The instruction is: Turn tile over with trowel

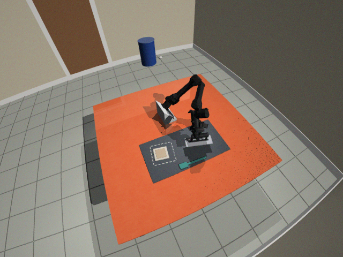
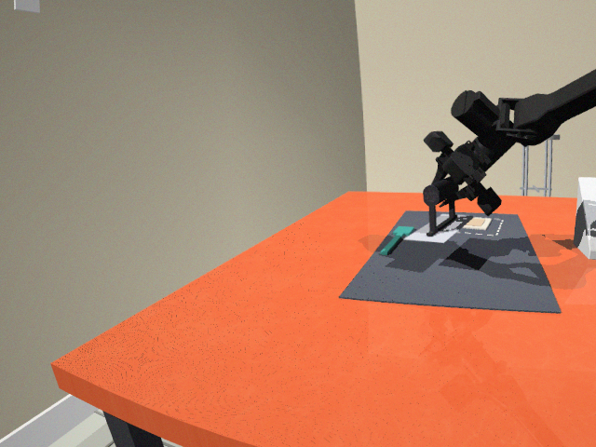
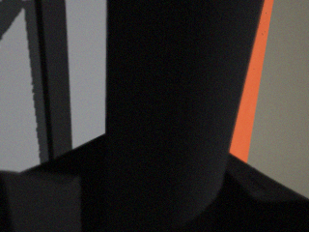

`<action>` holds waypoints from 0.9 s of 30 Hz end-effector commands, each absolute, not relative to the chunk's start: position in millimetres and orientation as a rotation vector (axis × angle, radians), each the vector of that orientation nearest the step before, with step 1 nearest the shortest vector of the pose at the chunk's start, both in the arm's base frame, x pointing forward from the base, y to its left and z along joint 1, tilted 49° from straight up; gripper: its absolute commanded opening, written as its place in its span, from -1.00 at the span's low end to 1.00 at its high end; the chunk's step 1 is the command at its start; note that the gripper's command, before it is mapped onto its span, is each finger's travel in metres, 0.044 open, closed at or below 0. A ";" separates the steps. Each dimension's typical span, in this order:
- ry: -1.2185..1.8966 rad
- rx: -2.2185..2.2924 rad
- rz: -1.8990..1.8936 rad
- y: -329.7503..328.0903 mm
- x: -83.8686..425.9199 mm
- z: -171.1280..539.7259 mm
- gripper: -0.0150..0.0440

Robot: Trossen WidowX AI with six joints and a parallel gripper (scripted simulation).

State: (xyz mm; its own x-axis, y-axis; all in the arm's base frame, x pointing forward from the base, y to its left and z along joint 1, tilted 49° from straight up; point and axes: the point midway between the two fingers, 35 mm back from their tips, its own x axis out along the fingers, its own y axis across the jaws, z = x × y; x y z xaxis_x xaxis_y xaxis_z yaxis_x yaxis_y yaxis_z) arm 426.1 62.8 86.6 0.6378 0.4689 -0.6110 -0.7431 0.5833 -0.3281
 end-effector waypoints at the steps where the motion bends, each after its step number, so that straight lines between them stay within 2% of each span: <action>1: 0.524 -0.599 0.715 83.2 426.4 106.2 -0.49; 18: 0.602 -0.563 0.635 169.0 389.1 180.0 -0.49; 27: 0.605 -0.559 0.627 175.3 383.8 186.8 -0.49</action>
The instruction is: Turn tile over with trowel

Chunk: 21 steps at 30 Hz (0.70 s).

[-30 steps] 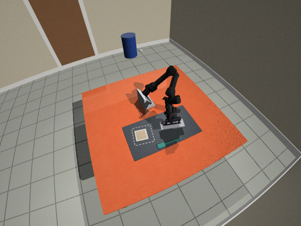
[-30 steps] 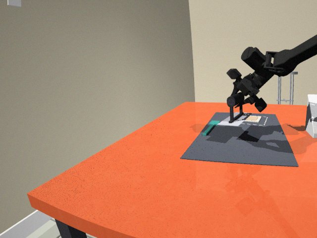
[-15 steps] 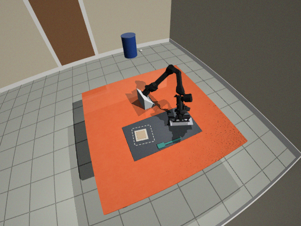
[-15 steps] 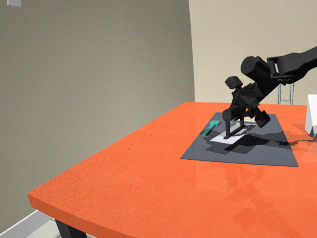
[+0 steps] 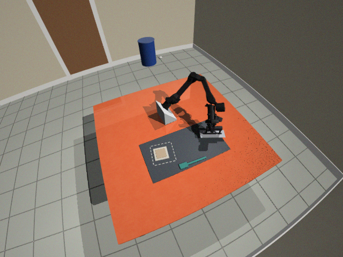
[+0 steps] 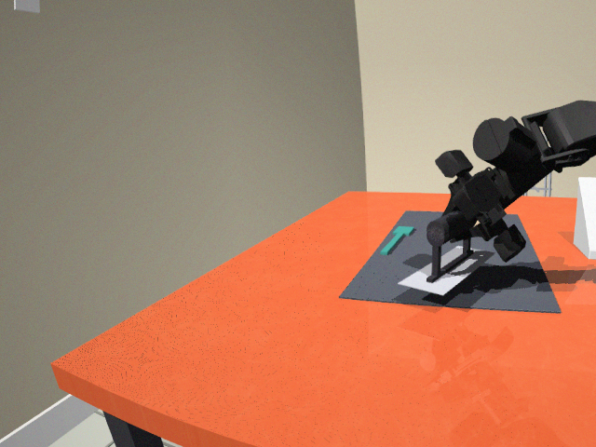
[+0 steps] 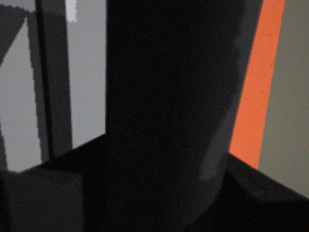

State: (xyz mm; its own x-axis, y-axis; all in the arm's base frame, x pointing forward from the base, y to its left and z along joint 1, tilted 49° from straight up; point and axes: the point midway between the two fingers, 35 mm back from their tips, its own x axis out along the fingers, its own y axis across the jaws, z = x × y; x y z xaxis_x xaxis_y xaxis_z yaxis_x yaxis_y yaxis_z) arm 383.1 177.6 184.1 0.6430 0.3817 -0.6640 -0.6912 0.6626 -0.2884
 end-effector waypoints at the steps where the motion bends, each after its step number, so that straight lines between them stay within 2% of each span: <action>1: 0.605 -0.559 0.627 176.0 383.8 186.2 -0.49; 21: 0.607 -0.554 0.630 200.5 383.2 164.8 -0.49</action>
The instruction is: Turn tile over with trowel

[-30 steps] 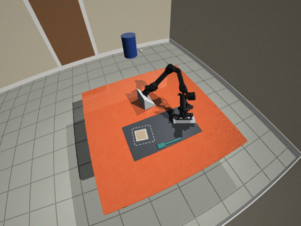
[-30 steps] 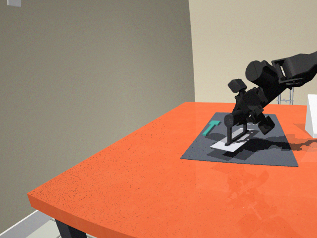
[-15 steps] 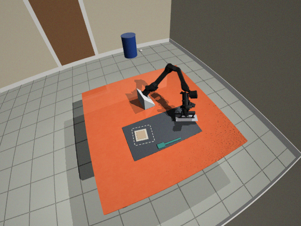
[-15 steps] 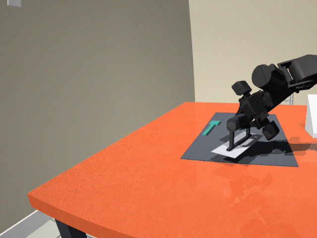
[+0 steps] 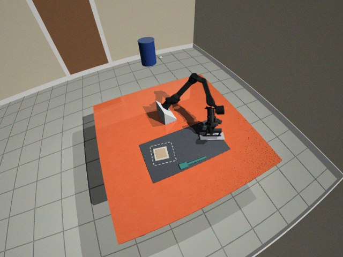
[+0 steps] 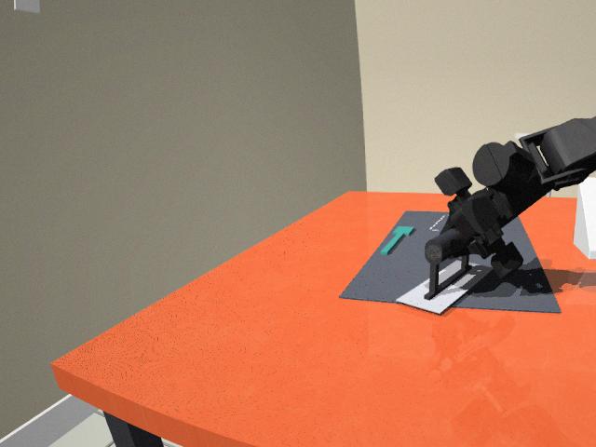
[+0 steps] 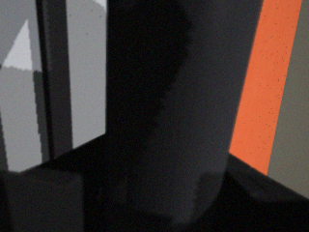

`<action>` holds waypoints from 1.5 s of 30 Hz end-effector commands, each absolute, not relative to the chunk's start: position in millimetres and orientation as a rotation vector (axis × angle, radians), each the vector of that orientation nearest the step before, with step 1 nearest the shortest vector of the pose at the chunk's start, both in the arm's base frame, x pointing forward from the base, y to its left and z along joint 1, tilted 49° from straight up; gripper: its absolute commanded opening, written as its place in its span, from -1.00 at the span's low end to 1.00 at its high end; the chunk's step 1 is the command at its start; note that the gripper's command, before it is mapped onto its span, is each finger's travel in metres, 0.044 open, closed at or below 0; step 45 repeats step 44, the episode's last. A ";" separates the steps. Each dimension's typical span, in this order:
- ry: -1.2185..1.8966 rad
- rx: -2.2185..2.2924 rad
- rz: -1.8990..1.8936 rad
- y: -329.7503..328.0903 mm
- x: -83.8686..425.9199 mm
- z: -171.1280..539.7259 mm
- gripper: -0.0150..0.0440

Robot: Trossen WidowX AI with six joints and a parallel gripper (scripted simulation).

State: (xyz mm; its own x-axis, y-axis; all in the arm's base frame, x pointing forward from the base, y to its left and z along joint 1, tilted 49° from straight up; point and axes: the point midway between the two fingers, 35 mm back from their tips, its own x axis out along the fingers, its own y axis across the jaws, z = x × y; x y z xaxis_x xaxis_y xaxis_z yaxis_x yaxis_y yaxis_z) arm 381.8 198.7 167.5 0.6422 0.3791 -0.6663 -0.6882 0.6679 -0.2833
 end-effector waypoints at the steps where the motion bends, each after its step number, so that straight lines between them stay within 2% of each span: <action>1: 0.607 -0.554 0.630 201.5 383.0 163.9 -0.49; 3: 0.607 -0.554 0.630 202.4 383.0 163.2 -0.49; 14: 0.607 -0.554 0.630 202.4 383.0 163.2 0.49; 15: 0.607 -0.554 0.630 202.4 383.0 163.2 0.53; 25: 0.607 -0.554 0.630 201.1 380.9 165.7 0.53; 39: 0.607 -0.558 0.635 177.7 343.7 204.1 0.53; 45: 0.607 -0.559 0.631 114.1 326.1 229.3 0.53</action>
